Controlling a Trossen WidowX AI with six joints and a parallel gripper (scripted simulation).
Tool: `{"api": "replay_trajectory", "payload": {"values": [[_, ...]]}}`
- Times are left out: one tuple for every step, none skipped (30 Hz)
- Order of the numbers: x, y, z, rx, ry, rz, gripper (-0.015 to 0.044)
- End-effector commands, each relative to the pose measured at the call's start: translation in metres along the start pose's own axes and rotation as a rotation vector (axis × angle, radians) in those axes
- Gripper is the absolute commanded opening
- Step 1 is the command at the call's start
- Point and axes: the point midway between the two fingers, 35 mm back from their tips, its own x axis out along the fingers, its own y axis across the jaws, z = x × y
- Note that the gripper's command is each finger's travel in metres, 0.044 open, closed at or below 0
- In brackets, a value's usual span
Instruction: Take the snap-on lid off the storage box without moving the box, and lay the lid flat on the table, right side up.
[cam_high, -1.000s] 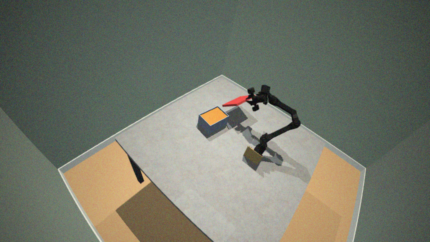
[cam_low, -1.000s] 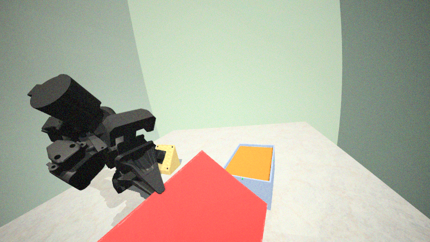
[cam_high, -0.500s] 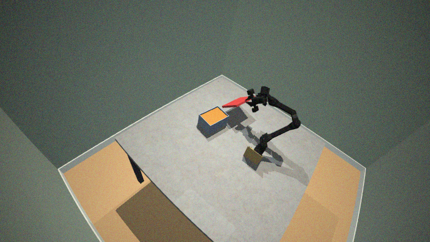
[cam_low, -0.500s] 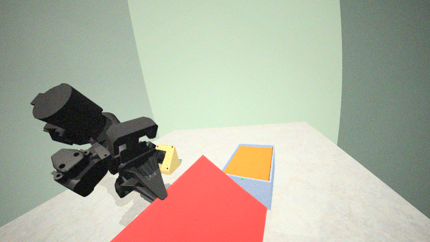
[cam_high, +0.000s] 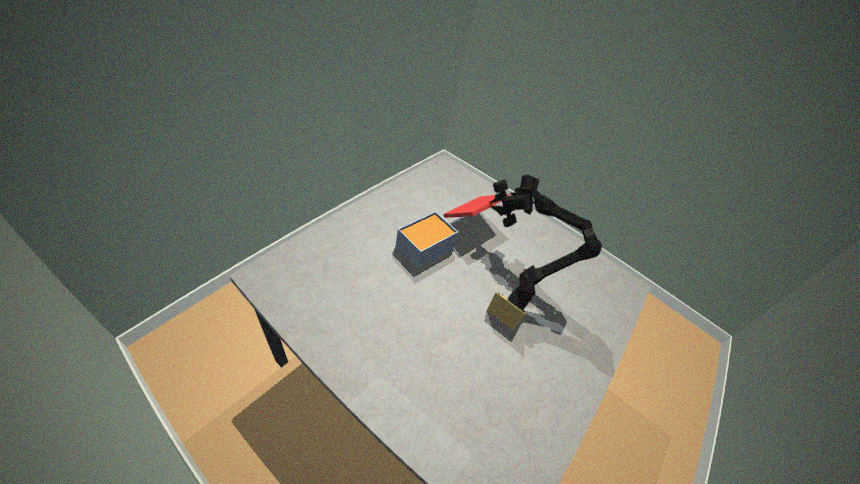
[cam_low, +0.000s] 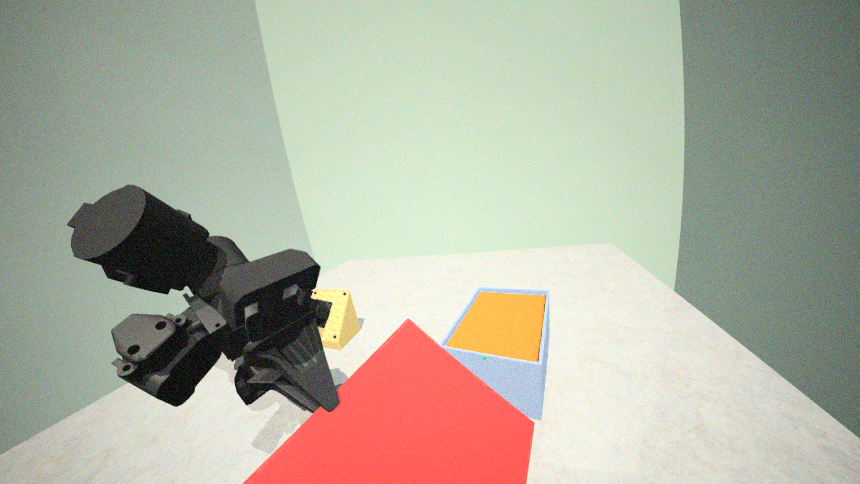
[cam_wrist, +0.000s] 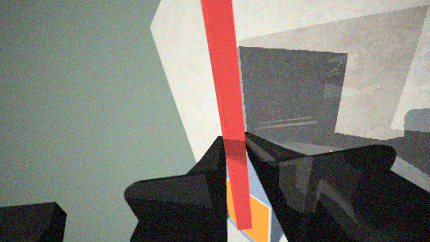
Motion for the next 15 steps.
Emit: {"api": "replay_trajectory", "payload": {"values": [[0.0016, -0.0004, -0.0003, -0.001, 0.004, 0.011, 0.0000], [0.0021, -0.0010, -0.0003, -0.001, 0.004, 0.011, 0.0000], [0.0026, -0.0016, -0.0003, -0.001, 0.004, 0.011, 0.0000], [0.0031, -0.0022, -0.0003, -0.001, 0.003, 0.011, 0.0000], [0.0036, -0.0028, -0.0003, -0.001, 0.003, 0.011, 0.0000], [0.0041, -0.0034, -0.0003, -0.001, 0.003, 0.011, 0.0000], [0.0046, -0.0040, -0.0003, -0.001, 0.003, 0.011, 0.0000], [0.0051, -0.0046, -0.0003, -0.001, 0.003, 0.011, 0.0000], [0.0056, -0.0052, -0.0002, -0.001, 0.003, 0.011, 0.0000], [0.0061, -0.0058, -0.0002, -0.001, 0.003, 0.011, 0.0000], [0.0066, -0.0064, -0.0002, -0.001, 0.003, 0.011, 0.0000], [0.0071, -0.0070, -0.0002, -0.001, 0.003, 0.011, 0.0000], [0.0076, -0.0076, -0.0002, -0.001, 0.003, 0.011, 0.0000], [0.0081, -0.0082, -0.0002, -0.001, 0.003, 0.011, 0.0000], [0.0086, -0.0088, -0.0002, -0.001, 0.003, 0.012, 0.0000]]}}
